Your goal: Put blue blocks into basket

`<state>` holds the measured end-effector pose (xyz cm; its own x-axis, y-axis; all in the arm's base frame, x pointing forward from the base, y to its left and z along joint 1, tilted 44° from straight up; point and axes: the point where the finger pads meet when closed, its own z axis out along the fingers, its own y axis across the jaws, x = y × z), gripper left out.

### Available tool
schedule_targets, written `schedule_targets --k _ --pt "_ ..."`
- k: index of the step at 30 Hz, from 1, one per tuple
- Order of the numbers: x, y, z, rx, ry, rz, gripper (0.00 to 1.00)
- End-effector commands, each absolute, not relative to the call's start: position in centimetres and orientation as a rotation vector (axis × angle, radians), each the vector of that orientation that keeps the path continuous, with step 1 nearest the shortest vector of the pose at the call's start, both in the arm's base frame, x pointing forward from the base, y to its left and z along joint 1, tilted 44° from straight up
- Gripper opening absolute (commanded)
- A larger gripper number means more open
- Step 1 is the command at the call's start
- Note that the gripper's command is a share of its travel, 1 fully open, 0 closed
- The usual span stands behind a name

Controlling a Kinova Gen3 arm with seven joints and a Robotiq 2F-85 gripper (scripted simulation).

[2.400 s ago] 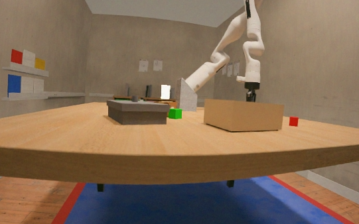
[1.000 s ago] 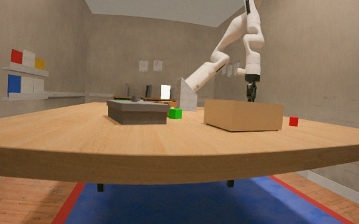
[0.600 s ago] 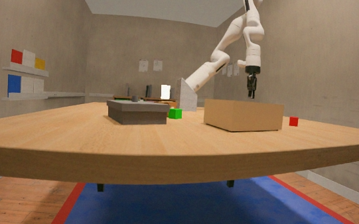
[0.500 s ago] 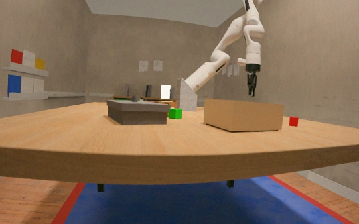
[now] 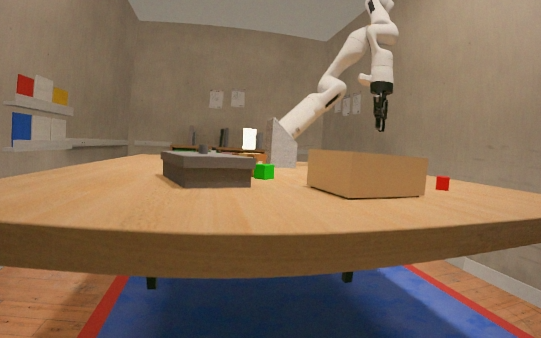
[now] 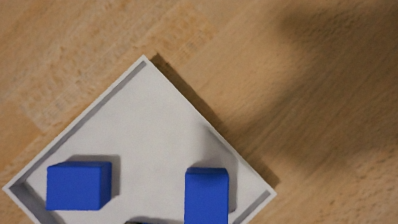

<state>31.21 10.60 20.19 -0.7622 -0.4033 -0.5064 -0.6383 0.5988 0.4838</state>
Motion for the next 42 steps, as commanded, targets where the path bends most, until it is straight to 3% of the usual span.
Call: schedule_targets --k 1,31,42 --pt "31.2 10.1 20.7 -0.84 2.484 0.949 0.61" --pt "32.4 8.2 21.9 -0.915 2.425 0.941 0.61" --pt "41.6 0.8 19.4 -1.317 2.064 0.812 0.61"
